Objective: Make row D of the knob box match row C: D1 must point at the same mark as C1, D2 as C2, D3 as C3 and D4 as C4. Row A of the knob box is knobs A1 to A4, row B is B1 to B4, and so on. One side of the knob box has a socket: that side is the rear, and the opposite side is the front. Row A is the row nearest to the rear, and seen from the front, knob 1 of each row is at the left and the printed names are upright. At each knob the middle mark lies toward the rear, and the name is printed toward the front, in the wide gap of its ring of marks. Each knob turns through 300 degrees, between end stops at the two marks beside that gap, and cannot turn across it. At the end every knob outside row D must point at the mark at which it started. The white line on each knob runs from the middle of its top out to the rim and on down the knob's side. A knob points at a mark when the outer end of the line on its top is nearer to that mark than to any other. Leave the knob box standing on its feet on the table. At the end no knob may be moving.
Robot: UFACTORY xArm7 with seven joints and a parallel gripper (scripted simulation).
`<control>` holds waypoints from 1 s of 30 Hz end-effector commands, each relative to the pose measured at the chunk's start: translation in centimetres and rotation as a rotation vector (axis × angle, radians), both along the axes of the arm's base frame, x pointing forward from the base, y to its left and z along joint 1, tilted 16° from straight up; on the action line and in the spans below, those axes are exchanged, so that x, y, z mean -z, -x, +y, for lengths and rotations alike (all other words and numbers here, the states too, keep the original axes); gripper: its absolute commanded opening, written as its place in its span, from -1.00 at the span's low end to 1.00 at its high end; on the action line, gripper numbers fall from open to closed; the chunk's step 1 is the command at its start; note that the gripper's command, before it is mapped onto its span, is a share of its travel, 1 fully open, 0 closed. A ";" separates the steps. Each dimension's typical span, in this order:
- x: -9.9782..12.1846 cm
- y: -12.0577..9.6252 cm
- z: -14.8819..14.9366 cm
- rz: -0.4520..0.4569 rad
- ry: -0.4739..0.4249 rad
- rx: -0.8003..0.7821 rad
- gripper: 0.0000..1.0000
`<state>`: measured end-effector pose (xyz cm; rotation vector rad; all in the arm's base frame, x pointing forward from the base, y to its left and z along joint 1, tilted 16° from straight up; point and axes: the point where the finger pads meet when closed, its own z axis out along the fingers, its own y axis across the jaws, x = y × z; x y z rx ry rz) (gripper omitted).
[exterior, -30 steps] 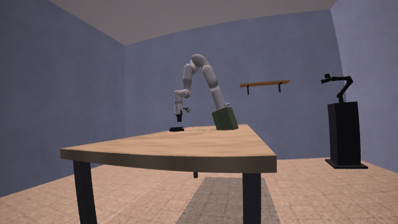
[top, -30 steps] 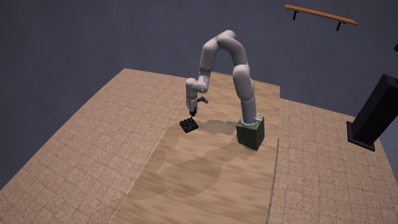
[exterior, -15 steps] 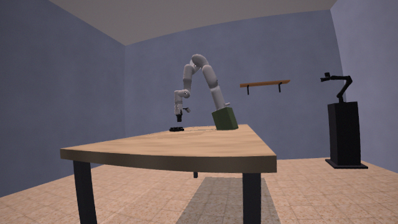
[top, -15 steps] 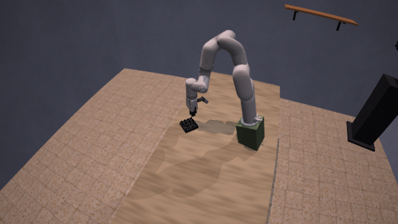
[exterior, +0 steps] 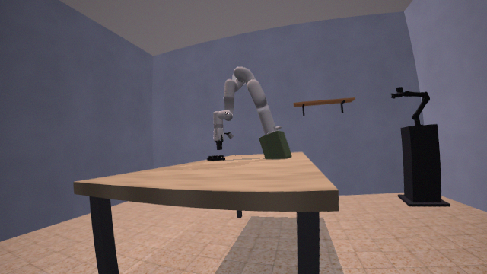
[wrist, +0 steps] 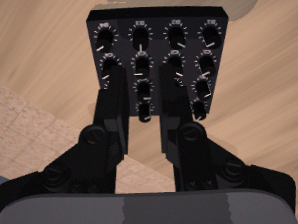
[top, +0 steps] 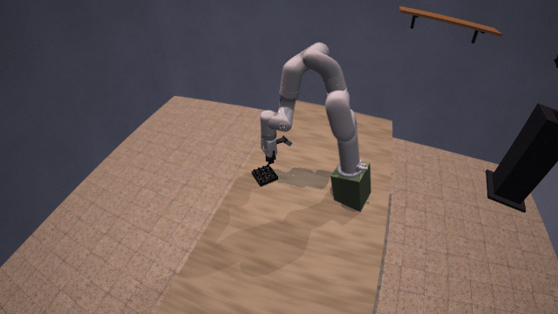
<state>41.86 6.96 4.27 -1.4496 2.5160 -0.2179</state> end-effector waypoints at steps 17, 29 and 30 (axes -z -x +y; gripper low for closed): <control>2.1 -0.8 0.0 -0.003 -0.001 0.000 -0.61; 3.3 -1.2 -0.1 -0.003 -0.001 0.000 -0.61; 3.4 -1.2 -0.1 -0.003 -0.001 0.000 -0.61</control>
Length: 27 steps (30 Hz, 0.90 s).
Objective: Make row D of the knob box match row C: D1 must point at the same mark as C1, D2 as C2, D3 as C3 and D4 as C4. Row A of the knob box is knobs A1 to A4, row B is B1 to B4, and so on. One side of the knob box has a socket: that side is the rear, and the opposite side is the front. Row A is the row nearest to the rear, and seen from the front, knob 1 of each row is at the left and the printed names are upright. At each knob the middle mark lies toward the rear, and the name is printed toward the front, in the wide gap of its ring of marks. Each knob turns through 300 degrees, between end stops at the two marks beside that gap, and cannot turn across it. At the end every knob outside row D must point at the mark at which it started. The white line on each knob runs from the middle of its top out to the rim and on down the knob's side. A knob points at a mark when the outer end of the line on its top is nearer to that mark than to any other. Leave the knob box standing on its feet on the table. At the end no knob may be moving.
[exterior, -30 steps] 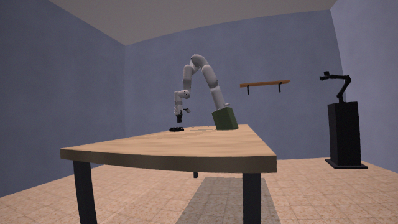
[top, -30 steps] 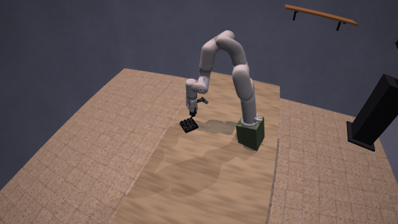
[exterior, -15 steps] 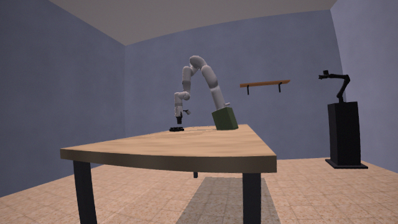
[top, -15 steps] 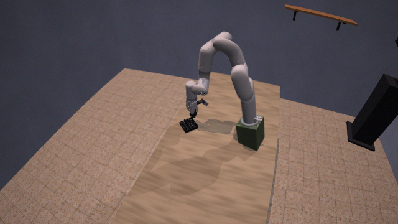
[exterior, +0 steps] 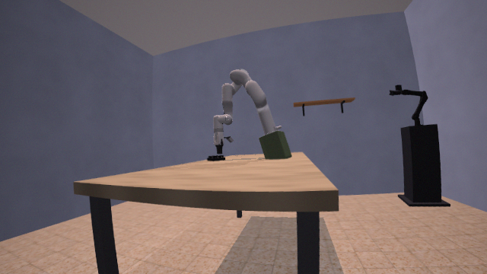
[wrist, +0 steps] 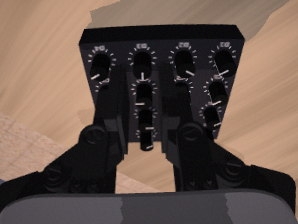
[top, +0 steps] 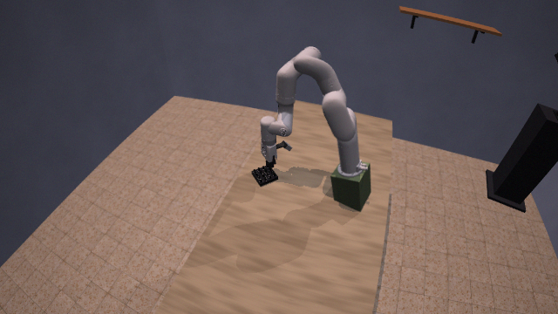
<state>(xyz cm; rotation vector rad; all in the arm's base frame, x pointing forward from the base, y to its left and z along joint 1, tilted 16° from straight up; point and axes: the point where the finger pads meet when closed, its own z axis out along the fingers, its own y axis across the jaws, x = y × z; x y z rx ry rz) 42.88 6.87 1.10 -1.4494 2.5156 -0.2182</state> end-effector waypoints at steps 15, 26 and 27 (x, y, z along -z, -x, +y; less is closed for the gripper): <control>0.6 -0.3 0.0 -0.003 -0.001 0.000 -0.61; 0.6 -0.3 0.0 -0.003 -0.001 0.000 -0.61; 0.6 -0.3 0.0 -0.003 -0.001 0.000 -0.61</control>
